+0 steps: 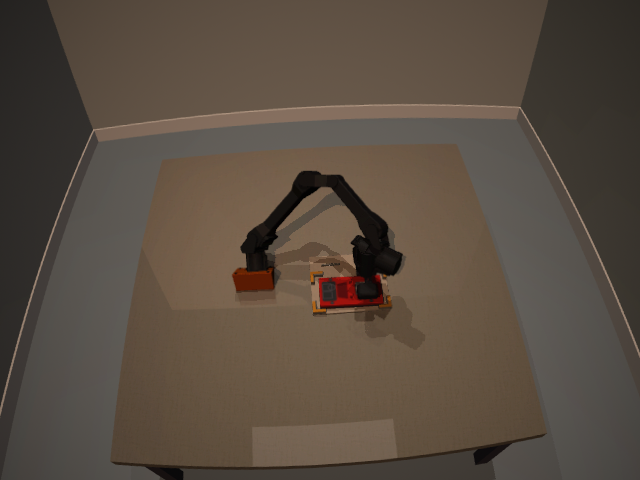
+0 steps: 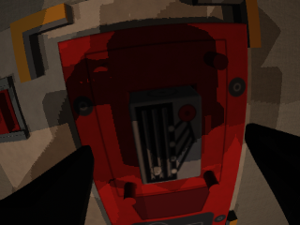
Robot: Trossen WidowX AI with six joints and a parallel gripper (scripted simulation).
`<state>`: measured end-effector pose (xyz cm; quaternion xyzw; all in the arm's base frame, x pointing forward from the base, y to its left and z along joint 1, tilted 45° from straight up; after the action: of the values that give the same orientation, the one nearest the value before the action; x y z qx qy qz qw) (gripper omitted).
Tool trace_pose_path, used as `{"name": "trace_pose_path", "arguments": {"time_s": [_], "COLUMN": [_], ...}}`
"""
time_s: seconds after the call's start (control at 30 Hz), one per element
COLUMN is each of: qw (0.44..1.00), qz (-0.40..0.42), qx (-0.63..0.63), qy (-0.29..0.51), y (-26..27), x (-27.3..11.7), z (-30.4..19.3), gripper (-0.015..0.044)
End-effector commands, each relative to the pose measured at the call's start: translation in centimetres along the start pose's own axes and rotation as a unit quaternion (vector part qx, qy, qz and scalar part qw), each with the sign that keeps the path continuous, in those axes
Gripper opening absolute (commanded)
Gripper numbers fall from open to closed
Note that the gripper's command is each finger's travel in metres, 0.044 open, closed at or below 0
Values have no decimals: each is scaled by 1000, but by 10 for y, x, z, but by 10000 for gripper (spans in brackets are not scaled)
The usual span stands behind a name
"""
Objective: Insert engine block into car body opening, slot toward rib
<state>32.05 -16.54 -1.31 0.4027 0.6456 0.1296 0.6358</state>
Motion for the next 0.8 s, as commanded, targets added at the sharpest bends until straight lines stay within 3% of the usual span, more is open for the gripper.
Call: {"name": "trace_pose_path", "arguments": {"time_s": [0.0, 0.43, 0.77], "qw": [1000, 1000, 1000], "qz": [0, 0, 0], "qx": [0, 0, 0], "qy": [0, 1, 1], "y": [0, 1, 1], "x": [0, -15, -15], "z": [0, -1, -1], "gripper": [440, 440, 177]}}
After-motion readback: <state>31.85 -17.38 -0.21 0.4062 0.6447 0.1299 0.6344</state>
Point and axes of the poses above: the point midway between the two fingers, 35 mm back from their tips, its own x axis out along the fingers, its own y axis across the jaws, z = x × y, the point moved 3 cm from there along -x, back along the fingers, and after that the axes turned 14 degrees about x, right-handed, at the moved point
